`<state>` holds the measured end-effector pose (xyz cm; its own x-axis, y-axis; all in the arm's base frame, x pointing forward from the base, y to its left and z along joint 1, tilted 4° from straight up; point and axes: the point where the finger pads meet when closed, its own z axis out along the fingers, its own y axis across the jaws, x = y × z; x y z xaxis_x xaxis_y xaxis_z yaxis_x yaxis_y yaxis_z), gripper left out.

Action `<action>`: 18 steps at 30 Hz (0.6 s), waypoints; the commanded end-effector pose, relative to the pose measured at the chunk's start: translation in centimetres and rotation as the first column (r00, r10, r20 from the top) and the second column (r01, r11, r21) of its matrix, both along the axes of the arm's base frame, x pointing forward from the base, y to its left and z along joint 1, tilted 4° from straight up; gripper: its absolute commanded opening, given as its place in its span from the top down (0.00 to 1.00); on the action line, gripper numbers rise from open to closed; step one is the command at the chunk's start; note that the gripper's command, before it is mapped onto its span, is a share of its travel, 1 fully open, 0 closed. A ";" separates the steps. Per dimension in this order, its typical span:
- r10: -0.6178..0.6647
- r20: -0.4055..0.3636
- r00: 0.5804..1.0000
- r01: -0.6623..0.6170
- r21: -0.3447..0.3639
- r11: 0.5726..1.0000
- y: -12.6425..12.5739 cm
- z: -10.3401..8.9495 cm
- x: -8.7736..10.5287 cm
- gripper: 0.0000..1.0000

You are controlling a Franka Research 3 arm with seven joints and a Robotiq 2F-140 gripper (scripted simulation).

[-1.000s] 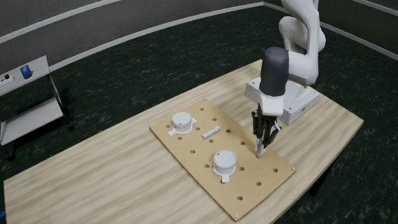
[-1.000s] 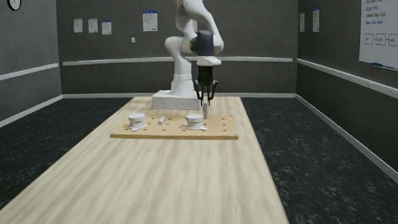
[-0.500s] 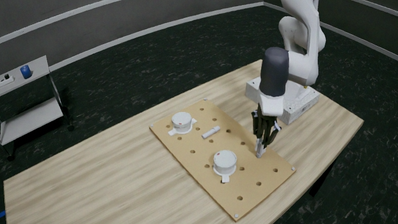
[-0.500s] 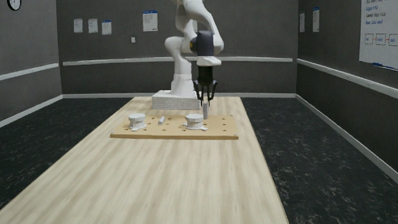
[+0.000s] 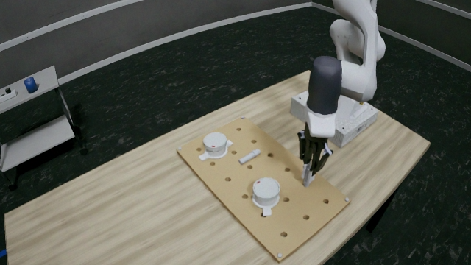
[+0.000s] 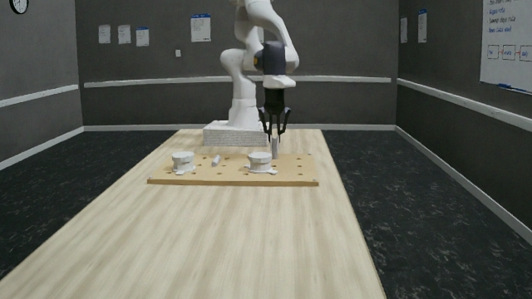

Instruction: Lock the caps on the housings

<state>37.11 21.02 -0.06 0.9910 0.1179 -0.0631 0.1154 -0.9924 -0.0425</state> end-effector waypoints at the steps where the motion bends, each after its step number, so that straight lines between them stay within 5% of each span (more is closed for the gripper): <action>1: -0.005 0.005 1.000 0.005 0.001 1.000 0.1 0.0 0.2 0.90; 18: -0.005 0.005 1.000 0.005 0.001 1.000 0.1 -0.1 0.2 0.90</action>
